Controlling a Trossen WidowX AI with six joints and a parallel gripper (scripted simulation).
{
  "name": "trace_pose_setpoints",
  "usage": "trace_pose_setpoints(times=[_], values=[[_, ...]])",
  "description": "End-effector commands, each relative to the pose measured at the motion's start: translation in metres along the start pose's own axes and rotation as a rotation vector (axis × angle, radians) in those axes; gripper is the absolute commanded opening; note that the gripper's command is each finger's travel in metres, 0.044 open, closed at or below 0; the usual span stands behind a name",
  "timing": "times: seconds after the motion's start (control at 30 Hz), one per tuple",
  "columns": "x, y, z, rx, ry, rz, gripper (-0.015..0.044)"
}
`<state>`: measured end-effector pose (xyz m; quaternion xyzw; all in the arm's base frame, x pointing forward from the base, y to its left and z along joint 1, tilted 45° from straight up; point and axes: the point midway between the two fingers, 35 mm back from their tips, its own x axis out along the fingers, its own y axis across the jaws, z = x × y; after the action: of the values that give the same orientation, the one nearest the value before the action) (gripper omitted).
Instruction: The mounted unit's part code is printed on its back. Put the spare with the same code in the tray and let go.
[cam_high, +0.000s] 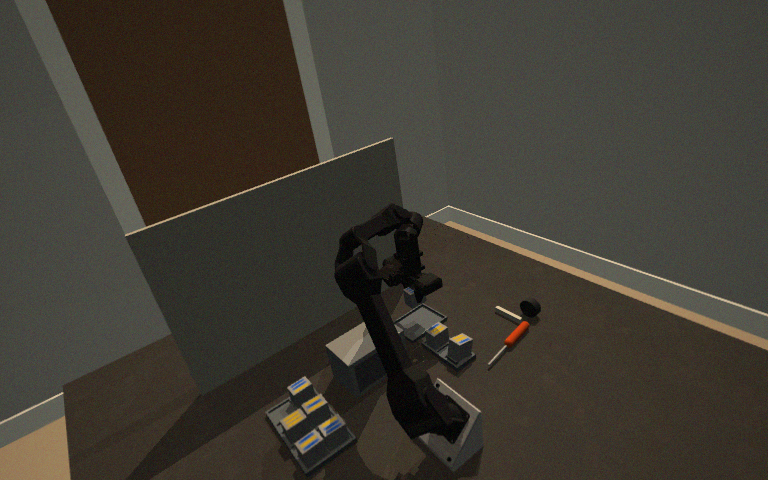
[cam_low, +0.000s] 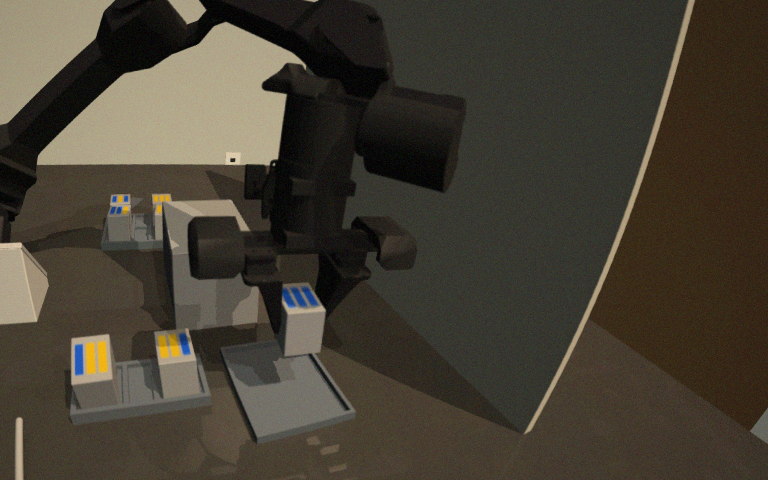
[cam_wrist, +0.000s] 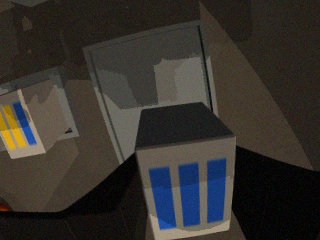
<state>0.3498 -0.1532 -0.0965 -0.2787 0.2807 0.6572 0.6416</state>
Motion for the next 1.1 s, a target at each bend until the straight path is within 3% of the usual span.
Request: trace_pose_setpoints(times=[0.0,1.07], values=[[0.004,0.000,0.001,0.005,-0.005,0.000,0.0000],[0.026,0.002,0.003,0.002,-0.006,0.001,0.0000]])
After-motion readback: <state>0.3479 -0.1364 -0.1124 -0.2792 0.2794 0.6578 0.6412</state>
